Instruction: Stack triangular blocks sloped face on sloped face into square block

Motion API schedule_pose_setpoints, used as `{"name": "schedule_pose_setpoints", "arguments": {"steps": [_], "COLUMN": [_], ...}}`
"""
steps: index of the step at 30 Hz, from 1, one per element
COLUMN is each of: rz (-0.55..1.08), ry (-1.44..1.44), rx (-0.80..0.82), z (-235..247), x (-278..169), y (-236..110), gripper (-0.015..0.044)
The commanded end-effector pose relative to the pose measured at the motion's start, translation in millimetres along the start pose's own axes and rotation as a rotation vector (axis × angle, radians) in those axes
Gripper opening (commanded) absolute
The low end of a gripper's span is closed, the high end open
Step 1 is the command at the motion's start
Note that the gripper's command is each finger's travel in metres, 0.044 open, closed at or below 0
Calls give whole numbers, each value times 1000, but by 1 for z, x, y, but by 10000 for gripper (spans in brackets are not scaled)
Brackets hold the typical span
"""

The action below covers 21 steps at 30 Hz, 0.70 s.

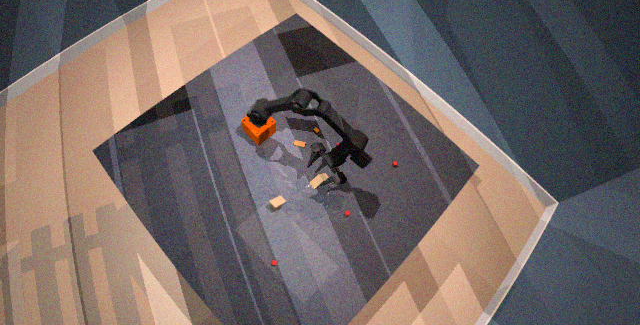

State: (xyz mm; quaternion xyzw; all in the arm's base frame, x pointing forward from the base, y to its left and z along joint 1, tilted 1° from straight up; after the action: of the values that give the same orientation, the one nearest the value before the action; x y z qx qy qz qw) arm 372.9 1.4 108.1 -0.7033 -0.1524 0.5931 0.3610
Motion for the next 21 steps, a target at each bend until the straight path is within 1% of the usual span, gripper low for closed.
{"name": "schedule_pose_setpoints", "arguments": {"steps": [1, 3, 5, 9, 12, 18, 21], "rz": [-1, -2, -15, -42, -56, -58, -56], "ry": [4, 6, 13, 2, -5, -6, -6], "rx": [-3, -5, -20, -57, -75, -78, -69], "z": [2, 1, -1, -1, 6, 7, 5], "x": [-16, -15, -3, 59, 94, 99, 100], "y": [-14, -13, -17, -43, -56, -57, -45], "gripper": [440, 440, 440, 440, 440, 440, 440]}}
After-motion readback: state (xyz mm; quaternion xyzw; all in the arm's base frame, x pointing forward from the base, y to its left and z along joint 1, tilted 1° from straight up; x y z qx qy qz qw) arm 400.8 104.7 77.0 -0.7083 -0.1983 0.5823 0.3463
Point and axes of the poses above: the point midway between the two fingers, 35 mm back from their tips, its own y axis out along the fingers, its own z axis across the jaws, x = y × z, the point moved 6 cm from there along -y, back along the fingers, and after that the axes turned 1 degree about -y, right-handed, at the moved point
